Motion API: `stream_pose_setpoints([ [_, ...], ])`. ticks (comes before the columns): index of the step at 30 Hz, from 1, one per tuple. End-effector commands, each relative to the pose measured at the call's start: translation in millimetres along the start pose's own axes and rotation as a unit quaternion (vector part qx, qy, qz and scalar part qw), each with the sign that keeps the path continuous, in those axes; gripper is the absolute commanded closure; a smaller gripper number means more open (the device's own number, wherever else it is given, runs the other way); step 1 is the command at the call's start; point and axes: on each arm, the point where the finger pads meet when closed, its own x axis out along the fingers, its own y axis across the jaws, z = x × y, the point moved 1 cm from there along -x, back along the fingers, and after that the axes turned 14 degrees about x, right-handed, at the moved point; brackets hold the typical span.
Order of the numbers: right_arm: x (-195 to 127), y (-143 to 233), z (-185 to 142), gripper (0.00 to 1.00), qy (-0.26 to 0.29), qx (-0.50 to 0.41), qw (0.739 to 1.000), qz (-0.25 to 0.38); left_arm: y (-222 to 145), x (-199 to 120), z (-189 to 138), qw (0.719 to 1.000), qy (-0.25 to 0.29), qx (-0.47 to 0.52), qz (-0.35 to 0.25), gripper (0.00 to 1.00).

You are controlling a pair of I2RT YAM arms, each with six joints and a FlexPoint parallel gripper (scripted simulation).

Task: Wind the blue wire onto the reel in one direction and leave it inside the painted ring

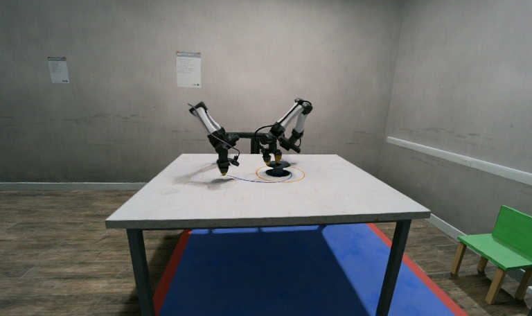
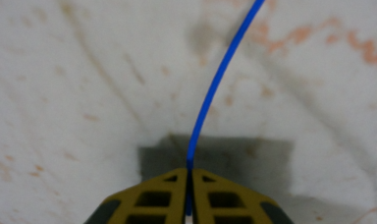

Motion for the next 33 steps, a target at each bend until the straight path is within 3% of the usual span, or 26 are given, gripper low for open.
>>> stream_pose_setpoints([
  [1,-6,-3,-7,1.00,0.000,0.006,1.000,-0.008,2,-3,1,0.999,-0.015,0.038,0.005,0.15],
  [11,-7,-2,-6,1.00,0.000,0.006,1.000,-0.008,2,30,5,0.999,-0.015,0.038,0.005,0.15],
  [25,-9,-4,-7,1.00,0.000,0.004,1.000,-0.008,10,24,-1,0.999,-0.015,0.038,0.005,0.15],
  [33,-10,-7,-7,1.00,0.000,0.004,1.000,-0.008,10,24,-1,0.999,-0.015,0.038,0.005,0.25],
])
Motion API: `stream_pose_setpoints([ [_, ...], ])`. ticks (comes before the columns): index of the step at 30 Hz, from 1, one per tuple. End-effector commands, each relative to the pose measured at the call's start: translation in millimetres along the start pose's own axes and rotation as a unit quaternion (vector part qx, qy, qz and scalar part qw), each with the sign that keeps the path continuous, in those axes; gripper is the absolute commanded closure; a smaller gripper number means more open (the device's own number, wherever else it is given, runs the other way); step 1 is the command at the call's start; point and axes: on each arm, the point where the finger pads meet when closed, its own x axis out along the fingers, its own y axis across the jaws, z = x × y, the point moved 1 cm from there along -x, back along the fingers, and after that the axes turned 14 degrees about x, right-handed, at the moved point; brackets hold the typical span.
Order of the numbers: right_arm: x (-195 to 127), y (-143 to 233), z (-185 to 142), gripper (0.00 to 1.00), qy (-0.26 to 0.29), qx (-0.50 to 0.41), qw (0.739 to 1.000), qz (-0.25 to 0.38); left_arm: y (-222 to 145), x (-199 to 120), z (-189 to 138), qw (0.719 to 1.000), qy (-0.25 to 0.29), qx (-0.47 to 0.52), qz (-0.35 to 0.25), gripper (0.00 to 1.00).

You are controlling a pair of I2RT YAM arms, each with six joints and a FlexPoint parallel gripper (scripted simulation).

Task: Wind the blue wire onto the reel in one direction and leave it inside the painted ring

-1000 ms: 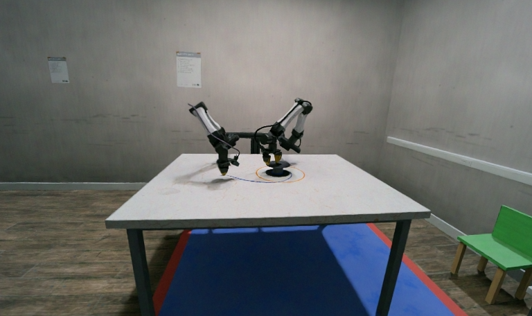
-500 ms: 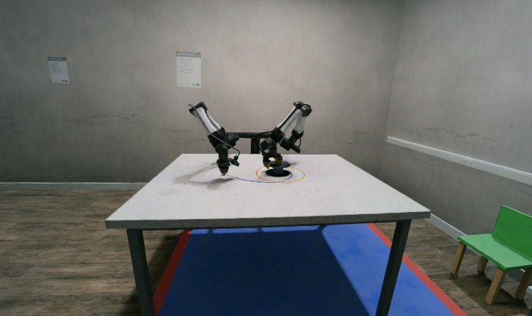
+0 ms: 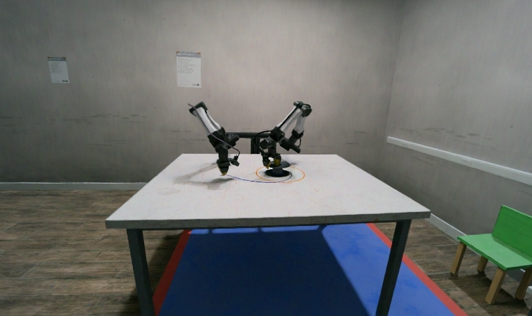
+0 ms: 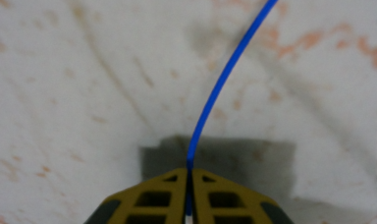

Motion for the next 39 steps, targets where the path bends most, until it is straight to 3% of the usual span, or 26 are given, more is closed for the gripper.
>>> stream_pose_setpoints([
  [1,-11,-11,-8,1.00,0.000,0.008,1.000,-0.014,6,-4,-3,1.000,-0.002,0.001,0.010,0.27],
  [9,-11,-13,-7,1.00,-0.003,0.011,1.000,-0.013,6,-4,-3,1.000,-0.002,0.001,0.010,0.40],
  [18,-10,-12,-6,1.00,-0.007,0.014,1.000,-0.013,8,-1,-8,1.000,-0.002,-0.021,0.010,0.40],
  [25,-8,-11,-5,1.00,-0.005,0.017,1.000,-0.013,-5,-1,-28,0.989,-0.003,-0.146,0.009,0.40],
  [29,-8,-10,-4,1.00,0.000,0.025,1.000,-0.014,-21,-1,-45,0.962,-0.004,-0.273,0.009,0.40],
  [31,-8,-10,-4,1.00,0.000,0.025,1.000,-0.014,-21,-1,-45,0.962,-0.004,-0.273,0.009,0.40],
  [39,-6,-8,-3,1.00,0.000,0.030,0.999,-0.014,-72,0,-61,0.848,-0.009,-0.530,0.008,0.40],
])
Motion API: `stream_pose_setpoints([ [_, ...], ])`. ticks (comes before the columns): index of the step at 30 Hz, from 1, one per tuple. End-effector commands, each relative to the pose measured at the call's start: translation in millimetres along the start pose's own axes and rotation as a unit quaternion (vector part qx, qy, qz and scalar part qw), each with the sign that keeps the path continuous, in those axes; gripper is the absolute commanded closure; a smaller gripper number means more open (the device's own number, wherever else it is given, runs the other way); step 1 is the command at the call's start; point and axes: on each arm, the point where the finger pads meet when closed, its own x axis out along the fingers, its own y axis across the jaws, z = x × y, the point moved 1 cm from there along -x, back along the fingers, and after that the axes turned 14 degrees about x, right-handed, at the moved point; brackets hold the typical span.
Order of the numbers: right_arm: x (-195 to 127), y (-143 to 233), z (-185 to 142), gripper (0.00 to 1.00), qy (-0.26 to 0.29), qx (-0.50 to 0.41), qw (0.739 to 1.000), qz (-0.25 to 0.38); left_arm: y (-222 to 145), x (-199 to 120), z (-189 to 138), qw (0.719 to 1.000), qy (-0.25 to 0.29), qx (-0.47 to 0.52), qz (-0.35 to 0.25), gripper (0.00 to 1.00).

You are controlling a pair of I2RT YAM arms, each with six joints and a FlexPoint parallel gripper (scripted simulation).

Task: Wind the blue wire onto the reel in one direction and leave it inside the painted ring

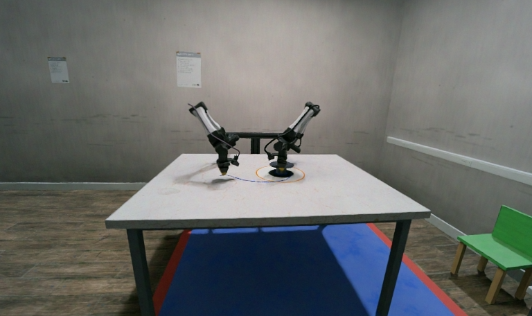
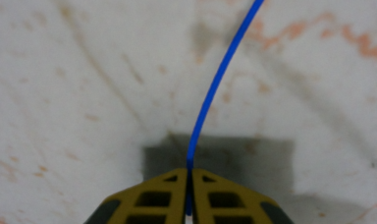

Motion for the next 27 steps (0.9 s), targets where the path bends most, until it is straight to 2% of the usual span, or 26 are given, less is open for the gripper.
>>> stream_pose_setpoints([
  [1,-3,-3,-2,1.00,0.002,0.012,1.000,-0.012,-11,-1,-26,0.985,0.001,-0.175,0.009,0.40],
  [7,-3,-3,-2,1.00,0.002,0.000,1.000,-0.012,-54,-1,-43,0.932,-0.002,-0.363,0.008,0.40],
  [9,-3,-3,-2,1.00,0.002,0.000,1.000,-0.012,-54,-1,-43,0.932,-0.002,-0.363,0.008,0.40],
  [10,-3,-3,-2,1.00,0.002,-0.014,1.000,-0.012,-60,-1,-42,0.903,-0.001,-0.430,0.005,0.40],
  [17,-2,-3,2,1.00,0.002,-0.036,0.999,-0.011,-96,0,-19,0.806,-0.004,-0.592,0.006,0.40],
  [24,-2,0,13,1.00,0.002,-0.064,0.998,-0.011,-104,0,9,0.699,-0.008,-0.715,0.002,0.40],
  [26,-2,0,13,1.00,0.002,-0.064,0.998,-0.011,-104,0,9,0.699,-0.008,-0.715,0.002,0.40],
  [27,-2,0,12,1.00,0.002,-0.066,0.998,-0.011,-104,1,10,0.654,-0.010,-0.756,0.001,0.40],
])
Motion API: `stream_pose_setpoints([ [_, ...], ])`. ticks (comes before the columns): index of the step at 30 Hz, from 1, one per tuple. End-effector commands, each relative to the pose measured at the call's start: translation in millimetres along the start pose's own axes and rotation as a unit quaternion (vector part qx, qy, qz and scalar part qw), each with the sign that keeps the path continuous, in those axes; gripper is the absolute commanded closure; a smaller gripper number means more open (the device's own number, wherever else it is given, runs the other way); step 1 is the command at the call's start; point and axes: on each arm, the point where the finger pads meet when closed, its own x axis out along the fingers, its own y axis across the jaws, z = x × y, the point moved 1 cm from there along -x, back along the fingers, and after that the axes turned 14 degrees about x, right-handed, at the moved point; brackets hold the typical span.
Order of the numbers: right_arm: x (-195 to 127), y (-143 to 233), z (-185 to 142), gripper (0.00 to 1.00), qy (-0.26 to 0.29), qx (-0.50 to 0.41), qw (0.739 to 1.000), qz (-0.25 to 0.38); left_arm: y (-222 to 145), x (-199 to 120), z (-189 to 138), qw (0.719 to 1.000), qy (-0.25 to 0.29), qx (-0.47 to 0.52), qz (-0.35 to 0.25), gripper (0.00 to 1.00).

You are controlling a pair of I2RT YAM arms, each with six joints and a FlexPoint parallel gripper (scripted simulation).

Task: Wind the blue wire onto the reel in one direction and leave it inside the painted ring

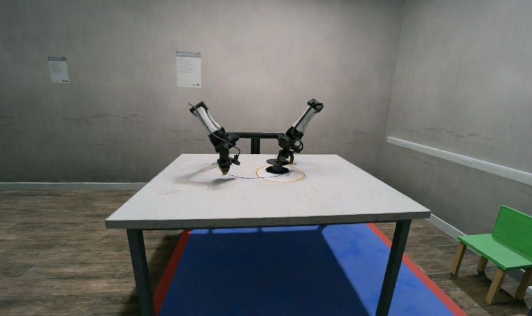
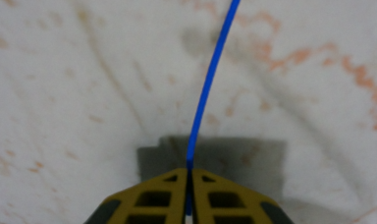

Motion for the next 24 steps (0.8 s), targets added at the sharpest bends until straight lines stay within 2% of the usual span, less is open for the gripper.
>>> stream_pose_setpoints([
  [1,0,-3,4,1.00,0.003,-0.016,1.000,-0.009,-11,-1,14,0.984,-0.013,-0.176,0.003,0.40],
  [8,2,-5,-7,1.00,0.003,0.000,1.000,-0.009,-15,-1,19,0.934,-0.018,-0.358,0.002,0.40],
  [14,3,-7,-17,1.00,0.002,0.023,1.000,-0.009,-11,-1,21,0.862,-0.018,-0.507,0.005,0.40],
  [16,3,-7,-17,1.00,0.002,0.023,1.000,-0.009,-11,-1,21,0.862,-0.018,-0.507,0.005,0.40],
  [17,2,-7,-16,1.00,0.002,0.036,0.999,-0.009,-11,-1,21,0.836,-0.017,-0.548,0.008,0.37],
  [24,-2,-10,-7,1.00,0.002,0.050,0.999,-0.009,-11,-1,21,0.836,-0.017,-0.548,0.008,0.18],
])
